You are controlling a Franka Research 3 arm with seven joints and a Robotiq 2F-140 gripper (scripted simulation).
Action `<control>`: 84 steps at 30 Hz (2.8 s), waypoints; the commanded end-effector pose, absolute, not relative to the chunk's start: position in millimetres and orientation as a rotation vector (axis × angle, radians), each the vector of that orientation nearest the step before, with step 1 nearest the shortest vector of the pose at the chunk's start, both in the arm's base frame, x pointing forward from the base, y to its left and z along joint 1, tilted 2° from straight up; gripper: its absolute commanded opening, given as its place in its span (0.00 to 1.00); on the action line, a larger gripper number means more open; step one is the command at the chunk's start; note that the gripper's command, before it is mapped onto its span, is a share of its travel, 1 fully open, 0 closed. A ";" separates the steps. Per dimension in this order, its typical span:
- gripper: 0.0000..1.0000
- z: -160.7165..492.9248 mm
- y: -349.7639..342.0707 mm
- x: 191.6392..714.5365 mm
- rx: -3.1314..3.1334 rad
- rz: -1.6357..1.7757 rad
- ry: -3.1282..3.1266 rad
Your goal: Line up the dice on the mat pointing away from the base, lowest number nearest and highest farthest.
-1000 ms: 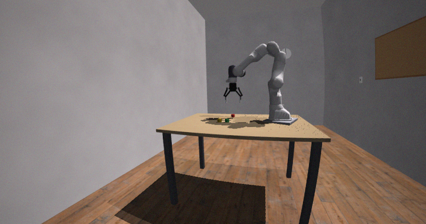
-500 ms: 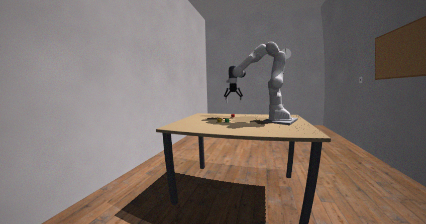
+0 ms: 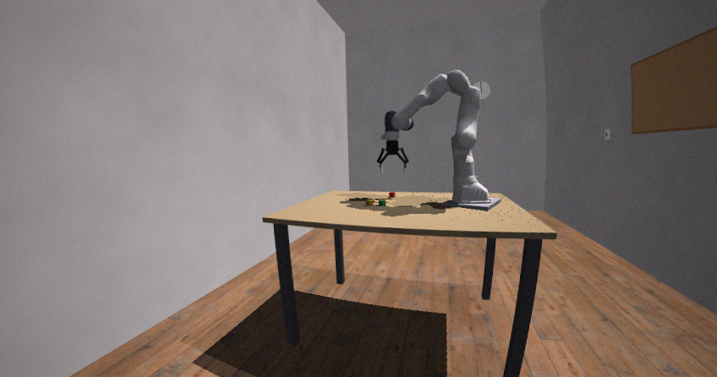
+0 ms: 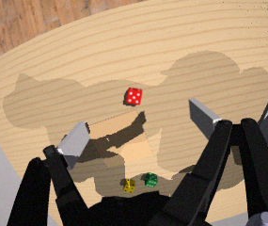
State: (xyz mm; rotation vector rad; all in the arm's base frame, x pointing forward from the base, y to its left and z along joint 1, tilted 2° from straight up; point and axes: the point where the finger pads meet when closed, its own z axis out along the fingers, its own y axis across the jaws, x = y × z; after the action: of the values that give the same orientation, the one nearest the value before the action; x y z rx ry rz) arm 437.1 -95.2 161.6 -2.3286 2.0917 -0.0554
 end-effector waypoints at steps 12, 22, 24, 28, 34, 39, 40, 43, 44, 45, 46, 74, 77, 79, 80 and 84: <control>1.00 114.7 -96.8 441.2 -2.325 -0.051 2.094; 1.00 78.9 -97.2 443.5 -2.325 -0.051 2.094; 1.00 76.8 -97.2 443.6 -2.325 -0.051 2.094; 1.00 76.4 -97.2 443.6 -2.325 -0.051 2.094; 1.00 76.4 -97.2 443.6 -2.325 -0.051 2.094; 1.00 76.4 -97.2 443.6 -2.325 -0.051 2.094; 1.00 76.4 -97.2 443.6 -2.325 -0.051 2.094; 1.00 76.4 -97.2 443.6 -2.325 -0.051 2.094; 1.00 76.4 -97.2 443.6 -2.325 -0.051 2.094; 1.00 76.4 -97.2 443.6 -2.325 -0.051 2.094; 1.00 76.4 -97.2 443.6 -2.325 -0.051 2.094; 1.00 76.4 -95.5 443.5 -2.325 -0.051 2.094; 1.00 76.3 -90.9 443.2 -2.325 -0.051 2.094; 1.00 76.3 -85.6 442.8 -2.325 -0.051 2.094; 1.00 76.2 -82.2 442.5 -2.325 -0.051 2.094; 1.00 75.9 -63.2 441.1 -2.325 -0.051 2.094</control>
State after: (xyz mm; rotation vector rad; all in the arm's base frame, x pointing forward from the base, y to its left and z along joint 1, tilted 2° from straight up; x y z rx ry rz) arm 440.9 -75.2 75.5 -2.3477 2.0689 -0.0429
